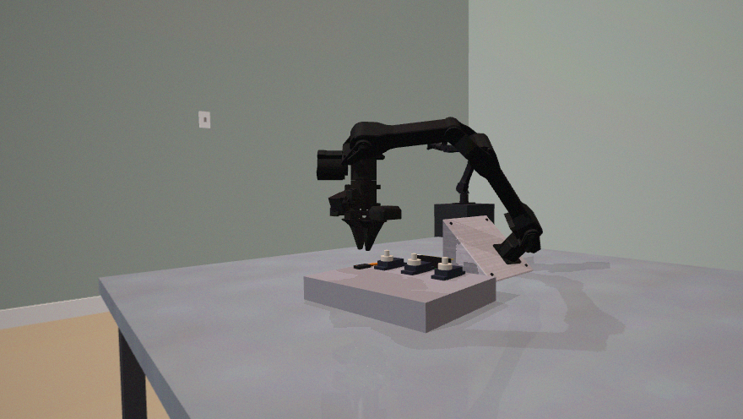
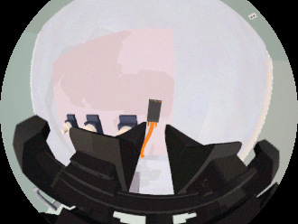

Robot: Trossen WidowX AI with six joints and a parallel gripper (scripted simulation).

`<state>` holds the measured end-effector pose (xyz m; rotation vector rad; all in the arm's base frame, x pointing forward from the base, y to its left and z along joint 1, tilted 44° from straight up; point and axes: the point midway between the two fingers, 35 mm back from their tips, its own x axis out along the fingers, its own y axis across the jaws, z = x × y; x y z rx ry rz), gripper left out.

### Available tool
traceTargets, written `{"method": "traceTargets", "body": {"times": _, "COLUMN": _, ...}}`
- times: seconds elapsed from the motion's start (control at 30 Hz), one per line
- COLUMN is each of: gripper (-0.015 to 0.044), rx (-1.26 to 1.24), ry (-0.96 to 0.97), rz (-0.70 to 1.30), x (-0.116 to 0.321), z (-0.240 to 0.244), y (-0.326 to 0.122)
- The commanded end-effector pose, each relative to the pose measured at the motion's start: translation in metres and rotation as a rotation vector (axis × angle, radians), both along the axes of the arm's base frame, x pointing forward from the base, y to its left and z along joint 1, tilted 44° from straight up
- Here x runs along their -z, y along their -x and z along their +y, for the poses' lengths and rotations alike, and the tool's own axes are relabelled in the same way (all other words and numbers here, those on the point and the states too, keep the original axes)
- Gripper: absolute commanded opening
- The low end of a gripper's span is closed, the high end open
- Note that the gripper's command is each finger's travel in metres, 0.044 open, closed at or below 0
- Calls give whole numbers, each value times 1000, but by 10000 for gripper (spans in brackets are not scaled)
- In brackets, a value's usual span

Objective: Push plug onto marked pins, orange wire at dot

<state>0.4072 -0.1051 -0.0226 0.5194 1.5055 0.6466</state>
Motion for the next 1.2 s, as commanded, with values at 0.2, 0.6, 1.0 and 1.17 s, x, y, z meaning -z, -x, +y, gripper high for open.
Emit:
{"method": "traceTargets", "body": {"times": 0.2, "gripper": 115, "rx": -7, "ry": -6, "rz": 2, "x": 15, "z": 17, "y": 1}}
{"method": "traceTargets", "body": {"times": 0.6, "gripper": 115, "rx": -7, "ry": -7, "rz": 1, "x": 25, "z": 27, "y": 1}}
{"method": "traceTargets", "body": {"times": 1.0, "gripper": 0, "rx": -7, "ry": -7, "rz": 1, "x": 23, "z": 25, "y": 1}}
{"method": "traceTargets", "body": {"times": 1.17, "gripper": 0, "rx": -7, "ry": -6, "rz": 2, "x": 11, "z": 13, "y": -1}}
